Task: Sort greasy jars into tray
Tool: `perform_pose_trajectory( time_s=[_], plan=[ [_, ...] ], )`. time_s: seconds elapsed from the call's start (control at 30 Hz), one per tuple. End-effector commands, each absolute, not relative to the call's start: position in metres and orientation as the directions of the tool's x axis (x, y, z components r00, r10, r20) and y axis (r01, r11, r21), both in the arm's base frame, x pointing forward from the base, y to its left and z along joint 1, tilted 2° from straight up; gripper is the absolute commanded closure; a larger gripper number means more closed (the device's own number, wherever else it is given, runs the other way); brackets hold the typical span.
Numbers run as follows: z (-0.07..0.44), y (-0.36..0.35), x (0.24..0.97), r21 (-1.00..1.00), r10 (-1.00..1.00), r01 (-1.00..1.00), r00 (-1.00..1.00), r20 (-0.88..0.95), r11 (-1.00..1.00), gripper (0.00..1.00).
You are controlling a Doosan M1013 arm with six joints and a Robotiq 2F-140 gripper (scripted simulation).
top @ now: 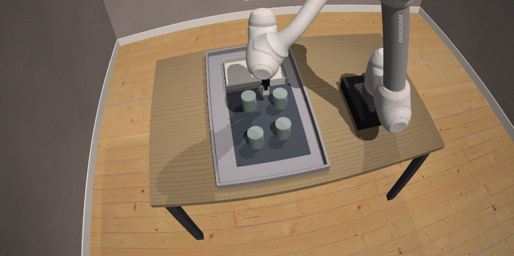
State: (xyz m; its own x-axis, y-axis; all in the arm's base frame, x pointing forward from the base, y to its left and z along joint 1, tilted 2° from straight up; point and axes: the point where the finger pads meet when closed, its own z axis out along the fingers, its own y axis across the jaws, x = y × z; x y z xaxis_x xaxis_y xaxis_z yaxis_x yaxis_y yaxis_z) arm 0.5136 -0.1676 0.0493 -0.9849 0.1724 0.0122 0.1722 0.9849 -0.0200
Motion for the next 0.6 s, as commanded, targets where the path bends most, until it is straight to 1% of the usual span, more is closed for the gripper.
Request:
perform_pose_trajectory(
  time_s=[0.0,0.07,0.57],
  plan=[
    [0.0296,-0.1704,0.512,-0.024,0.161,0.161,-0.987,0.013,0.987,1.0],
    [0.0201,-0.1706,0.5119,-0.024,0.161,0.161,-0.987,0.013,0.987,1.0],
    [0.0201,-0.1706,0.5116,-0.024,0.161,0.161,-0.987,0.013,0.987,1.0]
  ],
)
